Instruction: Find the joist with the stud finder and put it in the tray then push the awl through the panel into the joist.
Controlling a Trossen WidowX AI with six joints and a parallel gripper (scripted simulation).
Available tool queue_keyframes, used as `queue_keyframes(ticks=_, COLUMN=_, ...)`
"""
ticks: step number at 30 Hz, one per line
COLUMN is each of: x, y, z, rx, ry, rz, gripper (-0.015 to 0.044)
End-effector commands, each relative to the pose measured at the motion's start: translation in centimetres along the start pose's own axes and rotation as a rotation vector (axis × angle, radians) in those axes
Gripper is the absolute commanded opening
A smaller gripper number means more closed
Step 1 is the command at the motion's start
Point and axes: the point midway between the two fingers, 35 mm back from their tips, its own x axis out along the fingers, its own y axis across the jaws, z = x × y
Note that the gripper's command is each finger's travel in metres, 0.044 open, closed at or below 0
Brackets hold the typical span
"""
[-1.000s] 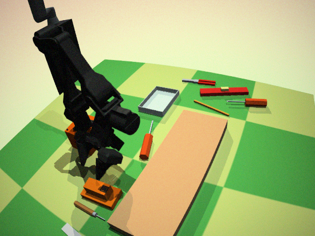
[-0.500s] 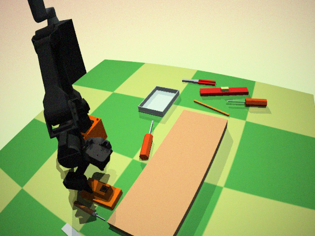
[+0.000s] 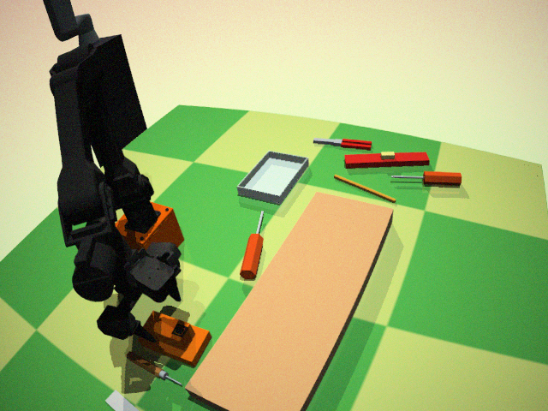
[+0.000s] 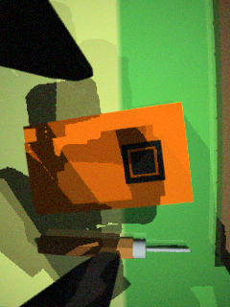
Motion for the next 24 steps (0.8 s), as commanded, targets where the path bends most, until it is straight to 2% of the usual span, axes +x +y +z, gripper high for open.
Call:
queue_keyframes(ticks=1, x=0.3, y=-0.2, z=0.0, rx=0.010, ry=-0.008, rz=-0.001, gripper=0.0440)
queue_keyframes(ticks=24, x=3.9, y=-0.2, z=-1.0, rx=0.010, ry=-0.007, rz=-0.001, gripper=0.0440)
